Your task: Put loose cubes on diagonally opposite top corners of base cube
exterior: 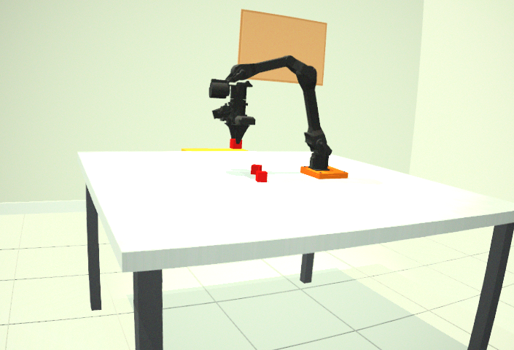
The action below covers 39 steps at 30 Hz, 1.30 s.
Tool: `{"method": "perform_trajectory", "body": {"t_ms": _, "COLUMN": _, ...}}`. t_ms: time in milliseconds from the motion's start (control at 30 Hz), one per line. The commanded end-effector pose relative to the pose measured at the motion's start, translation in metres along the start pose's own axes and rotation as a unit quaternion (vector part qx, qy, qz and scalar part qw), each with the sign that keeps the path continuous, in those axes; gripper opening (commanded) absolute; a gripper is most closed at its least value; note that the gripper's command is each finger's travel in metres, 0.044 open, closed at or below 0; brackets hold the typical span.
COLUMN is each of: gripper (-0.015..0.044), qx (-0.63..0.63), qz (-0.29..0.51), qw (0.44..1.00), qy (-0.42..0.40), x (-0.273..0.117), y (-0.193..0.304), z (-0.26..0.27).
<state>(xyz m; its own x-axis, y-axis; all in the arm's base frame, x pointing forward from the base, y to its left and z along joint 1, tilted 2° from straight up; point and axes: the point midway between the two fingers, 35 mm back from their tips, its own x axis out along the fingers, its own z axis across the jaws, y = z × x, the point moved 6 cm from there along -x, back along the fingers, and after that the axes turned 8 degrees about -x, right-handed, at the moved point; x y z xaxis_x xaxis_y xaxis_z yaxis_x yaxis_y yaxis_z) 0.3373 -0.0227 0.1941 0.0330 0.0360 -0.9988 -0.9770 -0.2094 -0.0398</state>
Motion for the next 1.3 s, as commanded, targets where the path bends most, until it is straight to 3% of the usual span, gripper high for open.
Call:
{"method": "perform_trajectory", "body": {"t_ms": 0, "gripper": 0.0105, "qx": -0.026, "qz": 0.003, "qw": 1.000, "qy": 0.001, "x": 0.004, "y": -0.001, "z": 0.013}}
{"method": "perform_trajectory", "body": {"t_ms": 1267, "gripper": 0.0105, "qx": -0.229, "qz": 0.000, "qw": 0.973, "qy": -0.002, "x": 0.029, "y": 0.006, "z": 0.124}}
